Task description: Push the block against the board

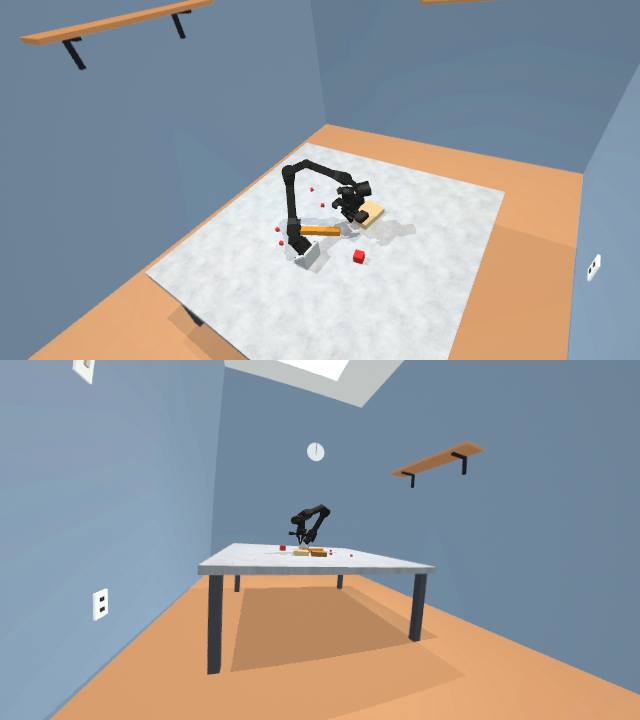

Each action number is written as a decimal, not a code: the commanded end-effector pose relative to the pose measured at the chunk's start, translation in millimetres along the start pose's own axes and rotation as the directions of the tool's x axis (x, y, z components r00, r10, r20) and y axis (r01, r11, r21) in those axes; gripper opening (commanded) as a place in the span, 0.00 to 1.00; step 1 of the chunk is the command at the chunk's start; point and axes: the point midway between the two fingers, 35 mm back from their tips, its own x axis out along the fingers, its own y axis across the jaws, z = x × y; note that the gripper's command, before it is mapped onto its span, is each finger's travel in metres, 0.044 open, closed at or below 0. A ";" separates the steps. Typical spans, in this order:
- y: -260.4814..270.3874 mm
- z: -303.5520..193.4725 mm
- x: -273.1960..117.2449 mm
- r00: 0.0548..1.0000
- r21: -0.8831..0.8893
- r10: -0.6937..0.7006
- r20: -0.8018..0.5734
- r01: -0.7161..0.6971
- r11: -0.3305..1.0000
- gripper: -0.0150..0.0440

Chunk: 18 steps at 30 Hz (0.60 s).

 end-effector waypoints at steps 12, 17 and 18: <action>-21.8 43.5 -6.5 1.000 0.438 0.000 -0.001 0.001 0.899 0.25; -30.0 58.7 -7.7 1.000 0.587 -0.001 -0.002 0.002 0.810 0.25; -31.7 61.7 -7.8 1.000 0.614 -0.001 -0.002 0.002 0.789 0.25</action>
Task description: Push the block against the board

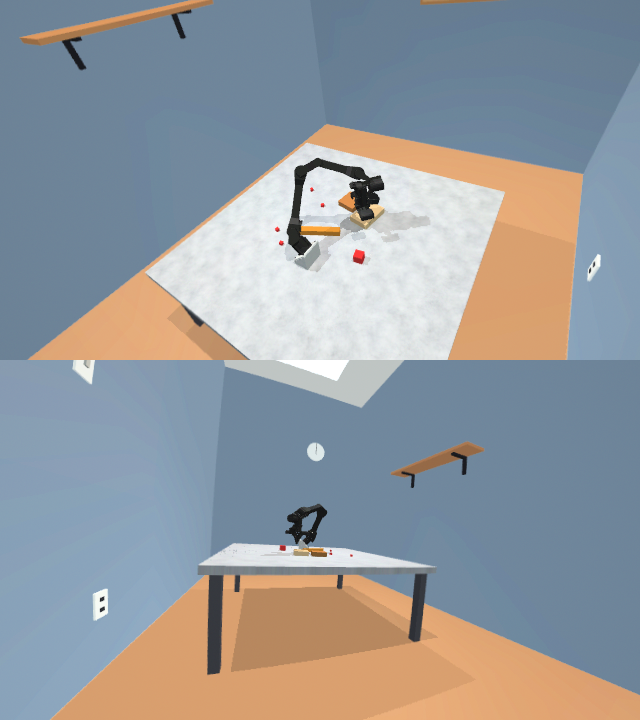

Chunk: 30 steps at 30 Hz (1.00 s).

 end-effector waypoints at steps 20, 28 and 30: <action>1.9 69.9 5.6 1.000 0.707 0.000 -0.010 0.007 0.707 0.25; 1.3 84.7 8.9 1.000 0.828 -0.001 -0.011 0.009 0.560 0.25; 1.3 84.7 8.9 1.000 0.828 -0.001 -0.011 0.009 0.560 0.25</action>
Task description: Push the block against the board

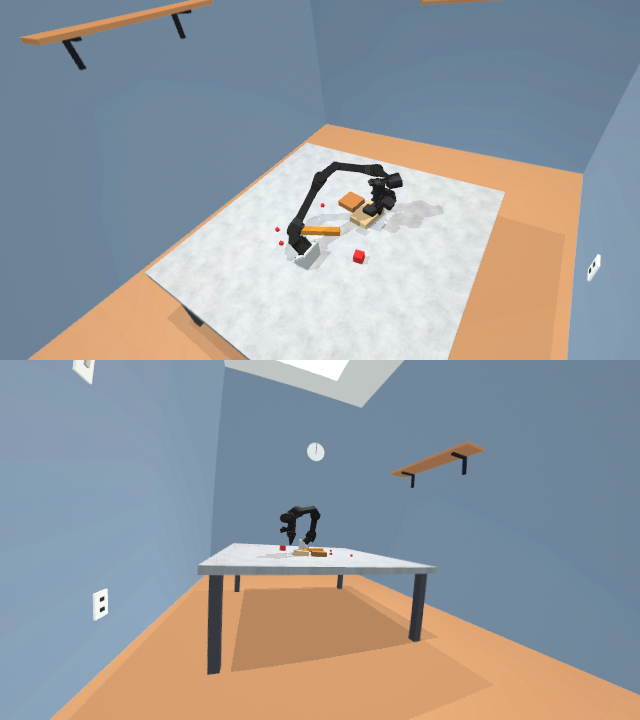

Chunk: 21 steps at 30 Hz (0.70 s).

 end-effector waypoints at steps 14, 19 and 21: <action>2.3 -2.5 56.3 1.000 0.025 -0.001 -0.008 0.002 1.000 0.25; 2.6 -7.6 56.2 1.000 0.025 -0.001 -0.008 0.002 1.000 0.25; 2.8 -9.7 56.2 1.000 0.025 -0.001 -0.008 0.002 1.000 0.25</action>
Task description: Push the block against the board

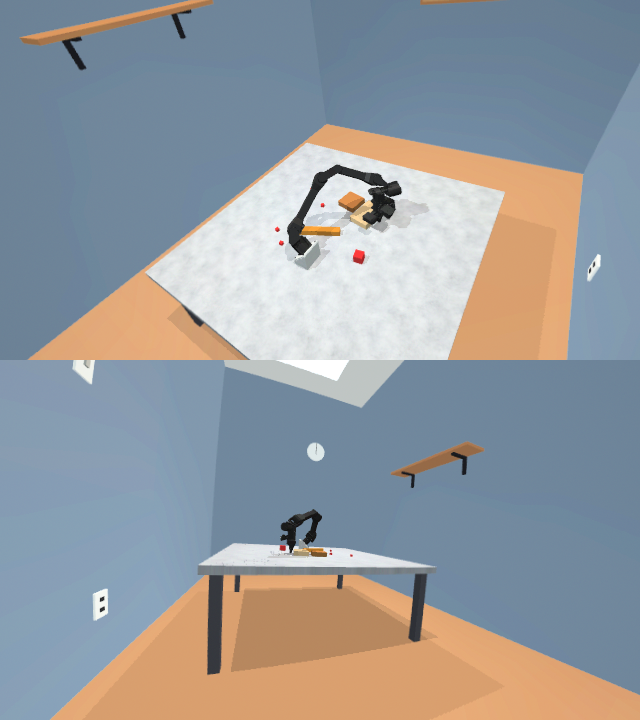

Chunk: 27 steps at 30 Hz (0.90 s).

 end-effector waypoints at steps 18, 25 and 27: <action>0.9 -23.2 0.3 1.000 0.001 0.002 -0.003 -0.002 1.000 0.25; 1.2 -21.3 0.2 1.000 0.001 0.002 -0.002 -0.002 1.000 0.25; 1.4 -18.1 0.1 1.000 0.001 0.002 -0.002 -0.002 1.000 0.25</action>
